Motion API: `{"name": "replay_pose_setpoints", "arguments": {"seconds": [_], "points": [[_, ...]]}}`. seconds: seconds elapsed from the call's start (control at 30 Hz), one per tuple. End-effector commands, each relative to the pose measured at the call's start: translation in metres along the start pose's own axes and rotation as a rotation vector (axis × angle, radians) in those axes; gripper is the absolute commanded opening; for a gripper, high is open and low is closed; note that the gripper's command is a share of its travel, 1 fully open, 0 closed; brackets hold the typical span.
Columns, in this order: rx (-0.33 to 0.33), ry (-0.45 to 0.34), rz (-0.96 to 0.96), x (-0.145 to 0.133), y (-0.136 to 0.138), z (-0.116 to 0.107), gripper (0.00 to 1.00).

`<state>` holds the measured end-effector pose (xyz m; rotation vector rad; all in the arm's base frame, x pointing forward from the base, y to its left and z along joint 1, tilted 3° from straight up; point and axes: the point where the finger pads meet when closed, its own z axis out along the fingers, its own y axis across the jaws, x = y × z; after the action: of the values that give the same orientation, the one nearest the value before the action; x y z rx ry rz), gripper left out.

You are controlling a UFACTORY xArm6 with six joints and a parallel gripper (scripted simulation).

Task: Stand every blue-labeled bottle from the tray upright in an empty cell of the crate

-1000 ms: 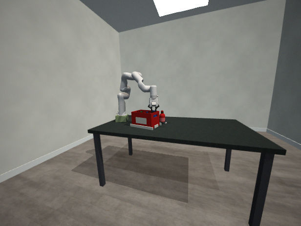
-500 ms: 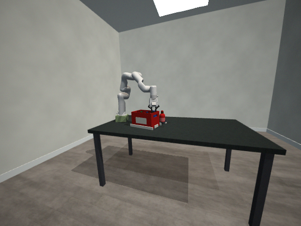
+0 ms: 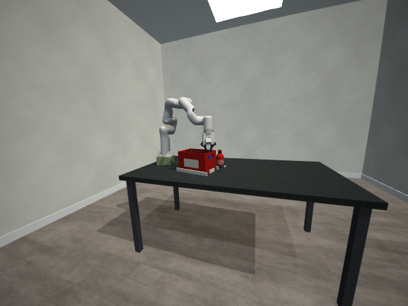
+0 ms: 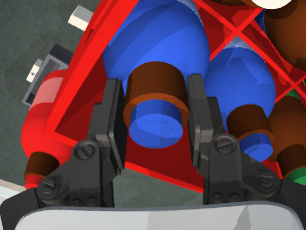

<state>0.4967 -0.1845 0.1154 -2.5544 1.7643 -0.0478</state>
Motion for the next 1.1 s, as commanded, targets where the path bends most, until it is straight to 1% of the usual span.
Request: {"name": "replay_pose_setpoints", "arguments": {"seconds": [0.0, 1.07], "points": [[0.004, 0.004, 0.0, 0.001, -0.001, -0.002, 0.0], [0.004, 0.004, 0.0, 0.001, -0.001, 0.009, 0.0]]}}
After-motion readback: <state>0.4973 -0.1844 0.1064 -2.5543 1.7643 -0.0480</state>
